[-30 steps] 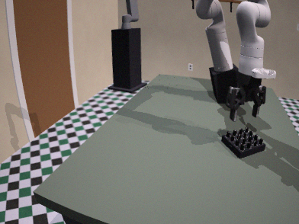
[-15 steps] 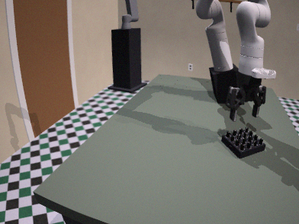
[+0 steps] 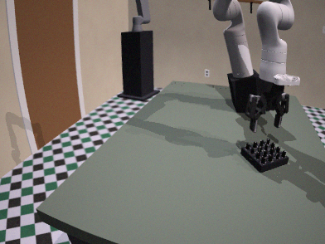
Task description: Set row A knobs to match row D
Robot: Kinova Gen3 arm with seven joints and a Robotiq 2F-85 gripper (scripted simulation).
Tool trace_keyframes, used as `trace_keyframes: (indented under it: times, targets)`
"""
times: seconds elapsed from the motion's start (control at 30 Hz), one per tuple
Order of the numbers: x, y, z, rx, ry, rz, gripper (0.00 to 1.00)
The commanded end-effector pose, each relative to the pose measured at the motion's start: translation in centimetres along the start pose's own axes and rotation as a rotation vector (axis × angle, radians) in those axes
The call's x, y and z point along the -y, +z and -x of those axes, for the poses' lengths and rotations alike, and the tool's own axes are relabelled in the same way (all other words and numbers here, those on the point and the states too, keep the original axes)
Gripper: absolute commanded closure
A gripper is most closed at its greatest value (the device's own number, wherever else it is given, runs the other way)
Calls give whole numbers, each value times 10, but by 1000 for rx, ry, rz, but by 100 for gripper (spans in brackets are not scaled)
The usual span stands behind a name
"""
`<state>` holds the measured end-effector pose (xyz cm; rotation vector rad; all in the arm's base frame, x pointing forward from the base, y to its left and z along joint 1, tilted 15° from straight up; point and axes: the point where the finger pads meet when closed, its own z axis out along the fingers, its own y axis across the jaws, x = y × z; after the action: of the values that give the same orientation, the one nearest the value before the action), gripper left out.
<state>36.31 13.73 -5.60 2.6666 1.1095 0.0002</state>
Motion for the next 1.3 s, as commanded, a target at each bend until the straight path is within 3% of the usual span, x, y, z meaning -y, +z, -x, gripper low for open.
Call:
trace_keyframes:
  times: [0.0, 1.27]
  targets:
    - [0, -1, -1, -2, 0, 0, 0]
    - [0, 0, 6, -2, -2, 2, 0]
